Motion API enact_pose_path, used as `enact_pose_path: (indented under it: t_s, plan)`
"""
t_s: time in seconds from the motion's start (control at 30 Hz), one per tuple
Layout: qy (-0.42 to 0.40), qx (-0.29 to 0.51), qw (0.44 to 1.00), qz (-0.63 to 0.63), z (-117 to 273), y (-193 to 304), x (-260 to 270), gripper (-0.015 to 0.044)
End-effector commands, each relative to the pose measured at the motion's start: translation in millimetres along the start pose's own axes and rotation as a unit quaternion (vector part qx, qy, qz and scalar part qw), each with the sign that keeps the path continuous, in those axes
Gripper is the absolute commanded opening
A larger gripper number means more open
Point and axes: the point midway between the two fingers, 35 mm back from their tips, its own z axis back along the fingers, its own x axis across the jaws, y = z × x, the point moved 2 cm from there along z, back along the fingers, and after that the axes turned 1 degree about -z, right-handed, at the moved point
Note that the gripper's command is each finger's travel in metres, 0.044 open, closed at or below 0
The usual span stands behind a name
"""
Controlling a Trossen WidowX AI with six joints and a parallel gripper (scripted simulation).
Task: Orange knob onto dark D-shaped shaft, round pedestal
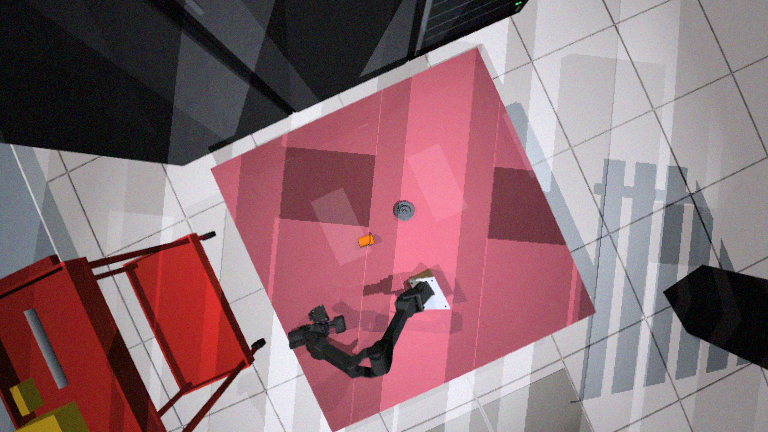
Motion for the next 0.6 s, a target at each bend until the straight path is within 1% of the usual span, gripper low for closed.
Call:
enact_pose_path:
  t_s: [0.0,0.13,0.27,0.43,0.57]
  plan:
    - [-0.015,-0.053,0.996,-0.068,24.8,-43.8,-4.2,0.0440]
    - [0.001,-0.111,0.983,-0.149,42.2,-106.5,-26.4,0.0440]
    - [0.011,-0.155,0.958,-0.243,67.2,-161.3,-57.5,0.0440]
    - [0.009,-0.193,0.906,-0.375,108.8,-216.4,-108.5,0.0440]
    - [-0.006,-0.207,0.853,-0.479,145.4,-244.8,-154.2,0.0440]
